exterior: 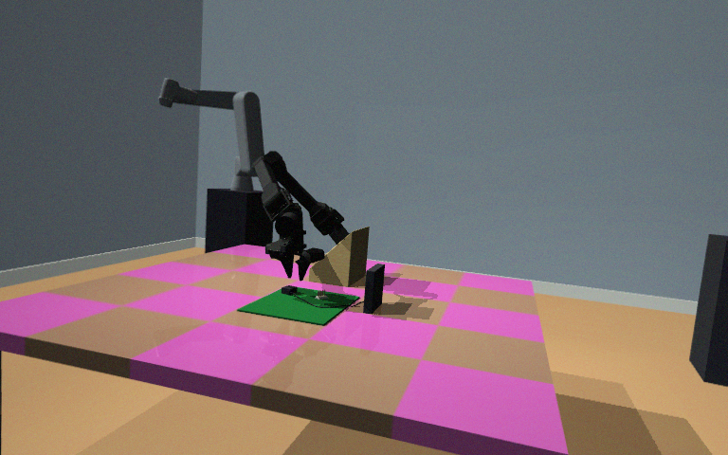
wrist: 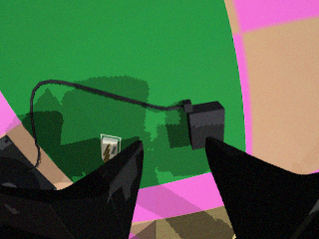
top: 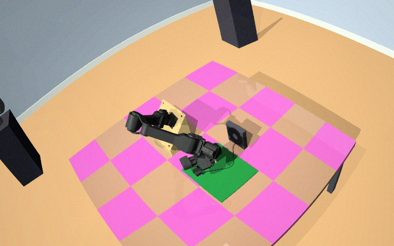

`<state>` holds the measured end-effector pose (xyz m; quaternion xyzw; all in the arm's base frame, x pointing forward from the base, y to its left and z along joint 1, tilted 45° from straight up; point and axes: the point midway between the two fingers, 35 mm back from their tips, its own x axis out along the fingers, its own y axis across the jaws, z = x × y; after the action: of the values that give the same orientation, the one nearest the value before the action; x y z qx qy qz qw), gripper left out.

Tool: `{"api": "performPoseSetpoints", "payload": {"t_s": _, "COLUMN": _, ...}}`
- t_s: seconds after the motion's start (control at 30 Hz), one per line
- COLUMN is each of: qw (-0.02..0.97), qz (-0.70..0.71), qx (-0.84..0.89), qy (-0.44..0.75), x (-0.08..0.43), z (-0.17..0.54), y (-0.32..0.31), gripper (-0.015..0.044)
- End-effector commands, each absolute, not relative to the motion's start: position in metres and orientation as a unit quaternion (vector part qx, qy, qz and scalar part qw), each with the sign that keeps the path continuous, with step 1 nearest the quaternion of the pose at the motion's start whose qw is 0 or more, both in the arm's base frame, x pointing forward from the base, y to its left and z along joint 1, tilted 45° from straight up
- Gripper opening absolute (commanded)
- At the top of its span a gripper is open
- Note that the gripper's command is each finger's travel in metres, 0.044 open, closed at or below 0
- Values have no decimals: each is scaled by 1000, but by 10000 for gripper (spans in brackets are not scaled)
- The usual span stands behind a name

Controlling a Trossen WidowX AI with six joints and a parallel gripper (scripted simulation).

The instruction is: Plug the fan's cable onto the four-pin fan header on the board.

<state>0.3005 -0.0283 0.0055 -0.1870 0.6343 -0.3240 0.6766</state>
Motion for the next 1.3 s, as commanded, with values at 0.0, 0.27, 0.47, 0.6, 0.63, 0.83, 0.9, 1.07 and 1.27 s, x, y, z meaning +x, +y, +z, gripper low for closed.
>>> {"api": "performPoseSetpoints", "payload": {"t_s": 0.0, "qw": 686, "qz": -324, "qx": -194, "qy": 623, "x": 297, "z": 16, "y": -19, "gripper": 205}}
{"api": "performPoseSetpoints", "payload": {"t_s": 0.27, "qw": 704, "qz": -317, "qx": -203, "qy": 602, "x": 291, "z": 34, "y": -1, "gripper": 205}}
{"api": "performPoseSetpoints", "payload": {"t_s": 0.47, "qw": 718, "qz": -312, "qx": -209, "qy": 586, "x": 285, "z": 46, "y": 12, "gripper": 205}}
{"api": "performPoseSetpoints", "payload": {"t_s": 0.6, "qw": 713, "qz": -311, "qx": -206, "qy": 594, "x": 288, "z": 41, "y": 8, "gripper": 205}}
{"api": "performPoseSetpoints", "payload": {"t_s": 0.63, "qw": 713, "qz": -311, "qx": -206, "qy": 594, "x": 288, "z": 41, "y": 8, "gripper": 205}}
{"api": "performPoseSetpoints", "payload": {"t_s": 0.83, "qw": 713, "qz": -311, "qx": -206, "qy": 594, "x": 288, "z": 41, "y": 8, "gripper": 205}}
{"api": "performPoseSetpoints", "payload": {"t_s": 0.9, "qw": 713, "qz": -311, "qx": -206, "qy": 594, "x": 288, "z": 41, "y": 8, "gripper": 205}}
{"api": "performPoseSetpoints", "payload": {"t_s": 1.07, "qw": 713, "qz": -311, "qx": -206, "qy": 594, "x": 288, "z": 41, "y": 8, "gripper": 205}}
{"api": "performPoseSetpoints", "payload": {"t_s": 1.27, "qw": 713, "qz": -311, "qx": -206, "qy": 594, "x": 288, "z": 41, "y": 8, "gripper": 205}}
